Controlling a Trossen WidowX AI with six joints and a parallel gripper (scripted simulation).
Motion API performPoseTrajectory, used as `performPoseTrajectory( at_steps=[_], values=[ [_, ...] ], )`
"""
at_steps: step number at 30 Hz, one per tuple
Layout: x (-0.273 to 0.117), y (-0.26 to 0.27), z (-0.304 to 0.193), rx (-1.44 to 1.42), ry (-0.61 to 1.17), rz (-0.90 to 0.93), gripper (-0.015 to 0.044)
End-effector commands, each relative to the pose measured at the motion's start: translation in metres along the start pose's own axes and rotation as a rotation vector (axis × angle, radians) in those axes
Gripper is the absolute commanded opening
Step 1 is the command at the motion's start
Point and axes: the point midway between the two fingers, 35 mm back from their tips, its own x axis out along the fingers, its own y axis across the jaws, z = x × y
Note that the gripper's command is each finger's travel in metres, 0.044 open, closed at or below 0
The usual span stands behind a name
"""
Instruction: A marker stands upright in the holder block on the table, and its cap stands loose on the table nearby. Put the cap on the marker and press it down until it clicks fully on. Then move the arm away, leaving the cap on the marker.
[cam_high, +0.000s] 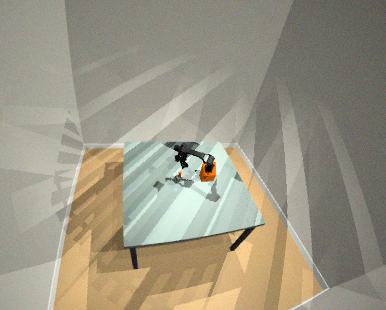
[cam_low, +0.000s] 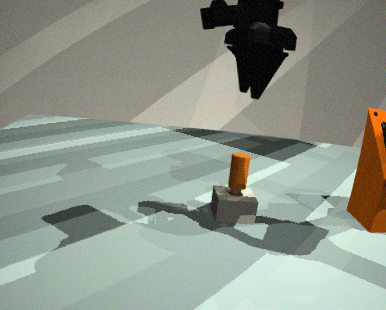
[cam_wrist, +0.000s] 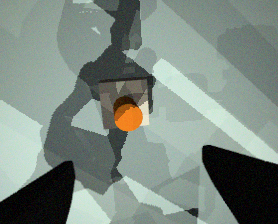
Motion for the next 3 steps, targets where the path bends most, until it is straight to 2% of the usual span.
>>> performPoseTrajectory(
  at_steps=[1, 3],
  values=[
    [-0.0004, -0.0001, -0.0004, -0.004, 0.002, -0.002, 0.044],
    [-0.0004, -0.0001, -0.0004, -0.004, 0.002, -0.002, 0.044]
  ],
)
